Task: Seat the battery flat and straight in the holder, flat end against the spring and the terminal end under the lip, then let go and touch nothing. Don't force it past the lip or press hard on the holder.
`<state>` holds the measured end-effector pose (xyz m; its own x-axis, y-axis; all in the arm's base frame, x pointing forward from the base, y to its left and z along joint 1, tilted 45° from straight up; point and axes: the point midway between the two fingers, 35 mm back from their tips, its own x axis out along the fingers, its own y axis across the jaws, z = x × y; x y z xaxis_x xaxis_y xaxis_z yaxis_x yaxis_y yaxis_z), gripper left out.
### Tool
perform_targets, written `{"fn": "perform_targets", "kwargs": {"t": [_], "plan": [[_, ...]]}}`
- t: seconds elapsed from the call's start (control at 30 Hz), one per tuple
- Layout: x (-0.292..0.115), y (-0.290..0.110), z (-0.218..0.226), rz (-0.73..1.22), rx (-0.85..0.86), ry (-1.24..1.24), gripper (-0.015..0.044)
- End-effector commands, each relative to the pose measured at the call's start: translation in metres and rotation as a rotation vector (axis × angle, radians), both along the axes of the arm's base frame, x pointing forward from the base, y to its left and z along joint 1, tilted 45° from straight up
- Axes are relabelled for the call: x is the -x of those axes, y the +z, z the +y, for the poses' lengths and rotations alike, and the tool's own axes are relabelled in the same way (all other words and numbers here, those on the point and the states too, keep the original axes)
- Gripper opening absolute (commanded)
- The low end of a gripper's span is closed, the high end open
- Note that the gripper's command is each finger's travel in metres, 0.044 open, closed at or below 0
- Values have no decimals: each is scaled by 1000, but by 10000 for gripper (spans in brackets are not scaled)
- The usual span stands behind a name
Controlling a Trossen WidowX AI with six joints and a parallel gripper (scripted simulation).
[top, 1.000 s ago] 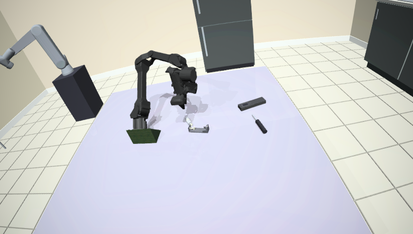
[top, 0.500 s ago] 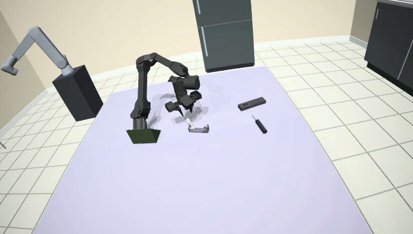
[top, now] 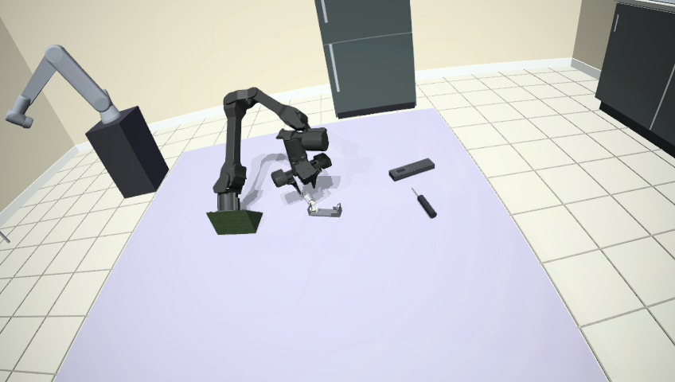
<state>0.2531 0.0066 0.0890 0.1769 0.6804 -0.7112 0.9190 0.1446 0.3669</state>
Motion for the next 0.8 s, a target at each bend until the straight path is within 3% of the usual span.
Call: {"fn": "perform_targets", "kwargs": {"t": [0.0,0.73,0.77], "plan": [[0,-6,5,9,-8,-1,227],[-4,-28,28,8,-12,0,227],[-4,-28,28,8,-12,0,200]]}}
